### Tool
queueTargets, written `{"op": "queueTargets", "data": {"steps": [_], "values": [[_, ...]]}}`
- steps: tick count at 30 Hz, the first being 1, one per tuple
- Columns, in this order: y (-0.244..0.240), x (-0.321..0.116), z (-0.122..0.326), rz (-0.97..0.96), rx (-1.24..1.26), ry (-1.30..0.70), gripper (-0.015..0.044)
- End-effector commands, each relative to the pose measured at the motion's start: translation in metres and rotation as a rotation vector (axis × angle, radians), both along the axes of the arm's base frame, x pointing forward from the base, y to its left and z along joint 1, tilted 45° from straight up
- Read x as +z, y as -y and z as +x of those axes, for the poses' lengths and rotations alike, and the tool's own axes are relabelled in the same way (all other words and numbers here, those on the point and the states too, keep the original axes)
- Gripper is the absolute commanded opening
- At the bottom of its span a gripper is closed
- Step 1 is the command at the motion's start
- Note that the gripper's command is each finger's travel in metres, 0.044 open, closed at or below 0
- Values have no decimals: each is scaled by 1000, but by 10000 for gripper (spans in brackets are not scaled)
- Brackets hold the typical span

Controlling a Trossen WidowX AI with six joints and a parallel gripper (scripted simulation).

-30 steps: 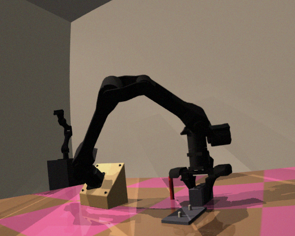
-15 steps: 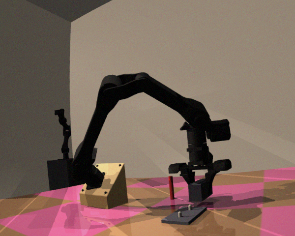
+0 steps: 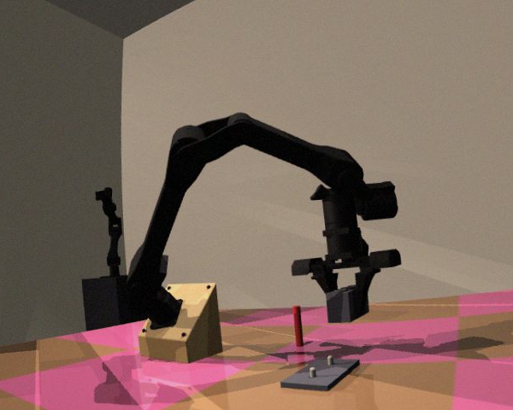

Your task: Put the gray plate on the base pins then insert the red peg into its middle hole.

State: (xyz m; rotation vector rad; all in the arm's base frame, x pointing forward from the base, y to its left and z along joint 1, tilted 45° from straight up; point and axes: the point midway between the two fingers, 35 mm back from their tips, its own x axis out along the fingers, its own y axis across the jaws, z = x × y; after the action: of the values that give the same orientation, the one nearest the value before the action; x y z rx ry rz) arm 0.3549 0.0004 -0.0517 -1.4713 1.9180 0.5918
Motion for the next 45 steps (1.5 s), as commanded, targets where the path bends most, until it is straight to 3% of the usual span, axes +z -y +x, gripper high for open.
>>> {"op": "queueTargets", "data": {"steps": [1, 23, 45], "values": [[-9, 10, 3, 6, -5, 8, 0], [-48, 56, 2, 3, -6, 6, 0], [19, 72, 1, 15, 5, 3, 0]]}}
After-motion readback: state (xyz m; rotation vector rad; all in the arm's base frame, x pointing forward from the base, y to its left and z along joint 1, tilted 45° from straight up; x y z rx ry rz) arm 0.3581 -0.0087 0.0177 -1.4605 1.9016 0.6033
